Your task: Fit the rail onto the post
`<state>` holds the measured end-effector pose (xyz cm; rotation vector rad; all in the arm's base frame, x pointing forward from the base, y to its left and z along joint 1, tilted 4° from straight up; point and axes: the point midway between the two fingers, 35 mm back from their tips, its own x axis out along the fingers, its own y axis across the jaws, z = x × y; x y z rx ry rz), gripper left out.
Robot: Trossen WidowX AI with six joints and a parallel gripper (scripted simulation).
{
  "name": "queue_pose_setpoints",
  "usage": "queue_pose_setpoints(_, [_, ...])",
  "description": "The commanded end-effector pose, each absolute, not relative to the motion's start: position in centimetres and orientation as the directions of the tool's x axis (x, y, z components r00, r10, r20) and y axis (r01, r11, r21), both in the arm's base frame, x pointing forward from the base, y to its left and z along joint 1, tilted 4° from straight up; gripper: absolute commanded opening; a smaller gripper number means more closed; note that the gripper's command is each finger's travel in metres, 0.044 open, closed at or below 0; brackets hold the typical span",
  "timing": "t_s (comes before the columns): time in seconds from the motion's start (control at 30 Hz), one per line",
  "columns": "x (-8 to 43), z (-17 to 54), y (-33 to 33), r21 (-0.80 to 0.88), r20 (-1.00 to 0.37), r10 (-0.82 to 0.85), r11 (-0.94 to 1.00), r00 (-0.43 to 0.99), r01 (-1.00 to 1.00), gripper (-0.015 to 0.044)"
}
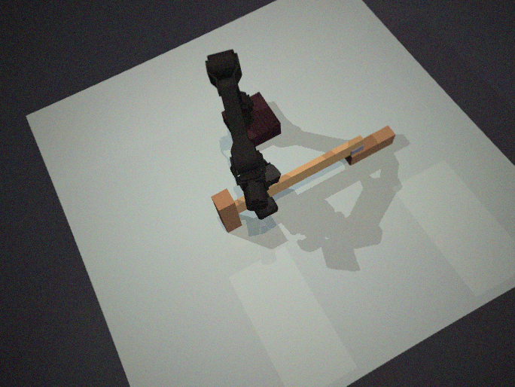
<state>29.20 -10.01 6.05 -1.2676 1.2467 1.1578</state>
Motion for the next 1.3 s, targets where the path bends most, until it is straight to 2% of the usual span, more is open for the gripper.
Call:
queue_pose_setpoints(0.0, [29.2,6.0,-10.0,-0.021,-0.997,-0.070,0.003,0.020,-1.000,0.0053])
queue_pose_setpoints(0.5, [29.2,6.0,-10.0,-0.021,-0.997,-0.070,0.003,0.020,-1.000,0.0440])
queue_pose_setpoints(0.8, [29.1,8.8,-6.8,-0.024,-0.997,-0.071,0.000,0.024,-1.000,0.0440])
queue_pose_setpoints(1.27, [29.1,8.8,-6.8,-0.024,-0.997,-0.071,0.000,0.024,-1.000,0.0440])
